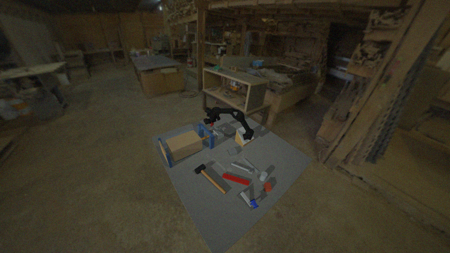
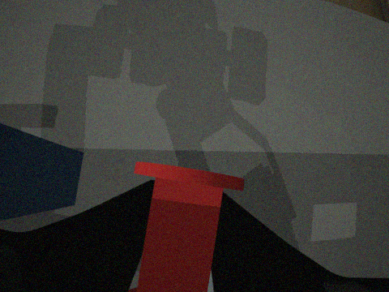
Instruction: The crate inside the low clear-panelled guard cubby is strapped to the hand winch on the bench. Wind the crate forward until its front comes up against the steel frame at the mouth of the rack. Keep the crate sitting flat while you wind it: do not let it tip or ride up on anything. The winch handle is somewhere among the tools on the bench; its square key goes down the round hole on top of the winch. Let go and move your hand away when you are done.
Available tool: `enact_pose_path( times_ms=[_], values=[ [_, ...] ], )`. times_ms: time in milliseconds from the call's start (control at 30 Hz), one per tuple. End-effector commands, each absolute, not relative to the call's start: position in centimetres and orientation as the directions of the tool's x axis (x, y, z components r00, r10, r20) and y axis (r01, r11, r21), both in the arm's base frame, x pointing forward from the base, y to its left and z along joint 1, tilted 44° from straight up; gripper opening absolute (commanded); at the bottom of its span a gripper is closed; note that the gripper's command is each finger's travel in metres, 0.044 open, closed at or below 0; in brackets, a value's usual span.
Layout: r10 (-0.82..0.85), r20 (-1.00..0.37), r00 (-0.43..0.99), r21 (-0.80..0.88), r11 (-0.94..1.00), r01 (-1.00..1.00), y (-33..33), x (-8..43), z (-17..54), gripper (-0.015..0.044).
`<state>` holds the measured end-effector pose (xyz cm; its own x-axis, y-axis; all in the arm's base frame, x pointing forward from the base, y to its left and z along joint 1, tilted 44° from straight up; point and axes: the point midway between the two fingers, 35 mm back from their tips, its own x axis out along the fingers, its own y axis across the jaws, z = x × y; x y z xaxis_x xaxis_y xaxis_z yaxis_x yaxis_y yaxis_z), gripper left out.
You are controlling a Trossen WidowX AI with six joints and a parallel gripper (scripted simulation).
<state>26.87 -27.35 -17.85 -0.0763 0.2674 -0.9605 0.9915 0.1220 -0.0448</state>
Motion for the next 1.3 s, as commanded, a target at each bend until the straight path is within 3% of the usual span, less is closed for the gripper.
enact_pose_path(
  times_ms=[0, 1267],
  values=[
    [0.299, -0.952, -0.06, -0.02, 0.137, 0.99, -25.7, 28.4, -17.3, 0.0],
    [0.303, -0.951, -0.059, -0.018, 0.137, 0.99, -22.4, 30.9, -14.8, 0.0]
  ],
)
